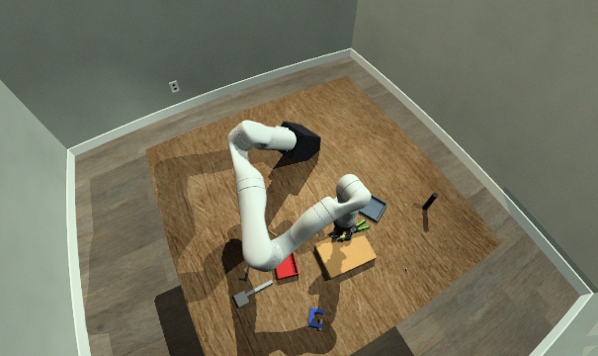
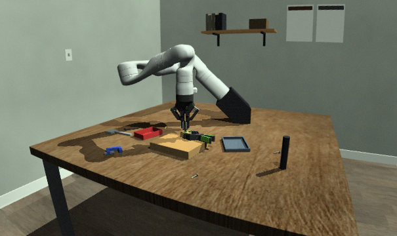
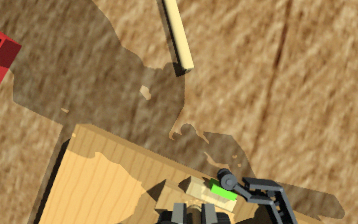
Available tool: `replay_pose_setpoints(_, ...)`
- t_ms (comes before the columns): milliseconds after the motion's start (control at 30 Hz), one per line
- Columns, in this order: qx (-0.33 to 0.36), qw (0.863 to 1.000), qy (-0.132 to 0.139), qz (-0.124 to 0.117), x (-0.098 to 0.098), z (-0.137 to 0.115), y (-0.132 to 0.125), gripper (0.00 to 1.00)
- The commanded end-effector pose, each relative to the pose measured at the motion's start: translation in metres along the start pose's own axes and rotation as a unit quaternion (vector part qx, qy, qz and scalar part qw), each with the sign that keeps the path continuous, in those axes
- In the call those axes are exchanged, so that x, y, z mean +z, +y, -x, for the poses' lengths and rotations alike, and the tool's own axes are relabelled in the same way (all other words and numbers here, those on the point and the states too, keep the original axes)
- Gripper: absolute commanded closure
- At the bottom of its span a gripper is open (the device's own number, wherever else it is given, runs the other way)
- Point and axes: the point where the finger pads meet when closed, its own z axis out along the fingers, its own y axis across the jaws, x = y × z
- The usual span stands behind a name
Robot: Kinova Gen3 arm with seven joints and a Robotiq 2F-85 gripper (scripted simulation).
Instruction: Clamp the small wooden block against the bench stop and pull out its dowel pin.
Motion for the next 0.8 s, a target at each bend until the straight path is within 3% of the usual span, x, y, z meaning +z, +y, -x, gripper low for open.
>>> replay_pose_setpoints(0, 0.006, 1.000, -0.002, 0.000, -0.0013, 0.0009, 0.0004, 0.90)
replay_pose_setpoints(767, 0.102, 0.995, -0.002, 0.000, -0.0015, 0.0009, 0.0004, 0.90)
